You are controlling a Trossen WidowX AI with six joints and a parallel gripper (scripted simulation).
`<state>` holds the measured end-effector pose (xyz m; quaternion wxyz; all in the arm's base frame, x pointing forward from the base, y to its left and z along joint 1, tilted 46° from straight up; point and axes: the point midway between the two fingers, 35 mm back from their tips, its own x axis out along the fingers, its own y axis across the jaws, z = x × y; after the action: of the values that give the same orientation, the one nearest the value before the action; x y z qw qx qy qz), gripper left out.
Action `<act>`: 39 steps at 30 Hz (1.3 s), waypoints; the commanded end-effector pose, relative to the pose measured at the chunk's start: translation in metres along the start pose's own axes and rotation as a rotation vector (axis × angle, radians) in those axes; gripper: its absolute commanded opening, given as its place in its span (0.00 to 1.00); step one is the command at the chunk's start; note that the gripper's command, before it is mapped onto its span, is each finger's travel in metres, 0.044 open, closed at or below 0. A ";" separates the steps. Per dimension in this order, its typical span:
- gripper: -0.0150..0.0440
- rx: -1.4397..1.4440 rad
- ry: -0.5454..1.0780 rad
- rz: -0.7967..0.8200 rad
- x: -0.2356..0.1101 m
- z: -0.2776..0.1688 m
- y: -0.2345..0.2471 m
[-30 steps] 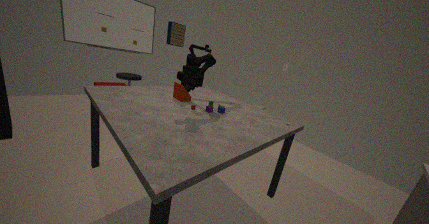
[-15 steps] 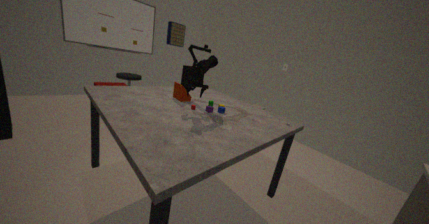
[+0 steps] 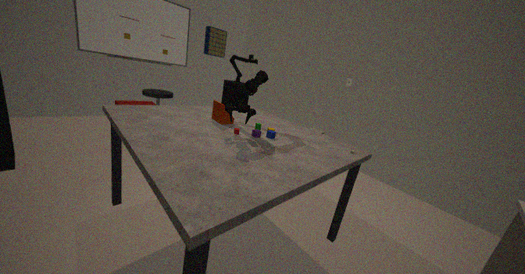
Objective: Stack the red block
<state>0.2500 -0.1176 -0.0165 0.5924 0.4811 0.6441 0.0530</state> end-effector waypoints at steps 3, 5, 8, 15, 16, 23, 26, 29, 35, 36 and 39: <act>1.00 0.013 0.018 0.009 0.023 -0.004 -0.003; 1.00 0.013 0.018 0.009 0.024 -0.005 -0.002; 1.00 0.013 0.018 0.009 0.026 -0.004 -0.002; 1.00 0.013 0.018 0.009 0.037 -0.004 -0.002; 1.00 0.013 0.018 0.009 0.039 -0.004 -0.002; 1.00 0.013 0.018 0.009 0.050 -0.005 -0.002; 1.00 0.012 0.018 0.010 0.055 -0.005 -0.002; 1.00 0.012 0.018 0.010 0.060 -0.006 -0.001; 1.00 0.012 0.018 0.010 0.061 -0.006 -0.001; 1.00 0.012 0.018 0.010 0.061 -0.006 -0.001; 1.00 0.012 0.018 0.010 0.061 -0.006 -0.001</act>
<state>0.2545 -0.0747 -0.0585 0.5848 0.4845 0.6482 0.0561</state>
